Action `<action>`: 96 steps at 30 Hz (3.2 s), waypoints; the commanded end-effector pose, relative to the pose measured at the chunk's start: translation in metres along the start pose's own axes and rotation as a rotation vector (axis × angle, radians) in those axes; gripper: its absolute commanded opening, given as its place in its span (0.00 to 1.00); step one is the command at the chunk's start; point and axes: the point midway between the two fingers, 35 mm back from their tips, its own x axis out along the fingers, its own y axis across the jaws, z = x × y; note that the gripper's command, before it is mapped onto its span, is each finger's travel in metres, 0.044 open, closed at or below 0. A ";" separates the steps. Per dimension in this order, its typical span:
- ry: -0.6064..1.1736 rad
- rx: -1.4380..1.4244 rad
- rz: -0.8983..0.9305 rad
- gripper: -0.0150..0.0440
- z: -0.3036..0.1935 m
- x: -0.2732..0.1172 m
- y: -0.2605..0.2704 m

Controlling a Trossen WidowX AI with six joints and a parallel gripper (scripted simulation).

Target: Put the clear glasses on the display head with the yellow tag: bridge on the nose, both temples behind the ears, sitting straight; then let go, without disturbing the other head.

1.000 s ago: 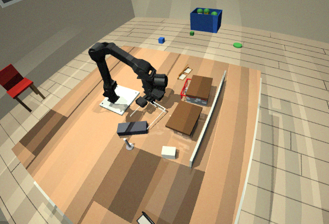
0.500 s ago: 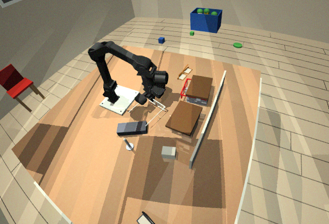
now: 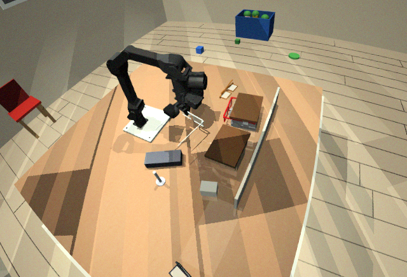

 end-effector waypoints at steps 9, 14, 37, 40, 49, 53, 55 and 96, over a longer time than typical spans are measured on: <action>-0.003 -0.086 0.031 0.25 0.005 -0.012 -0.012; -0.001 -0.189 0.069 0.25 0.010 -0.014 -0.026; -0.112 -0.660 0.221 0.25 0.025 -0.027 -0.091; -0.140 -0.721 0.234 0.25 0.026 -0.029 -0.099; -0.237 -0.903 0.253 0.25 0.028 -0.036 -0.126; -0.286 -0.984 0.252 0.25 0.028 -0.039 -0.138; -0.312 -1.024 0.248 0.25 0.027 -0.041 -0.143; -0.765 -1.812 -0.262 0.25 -0.004 -0.083 -0.263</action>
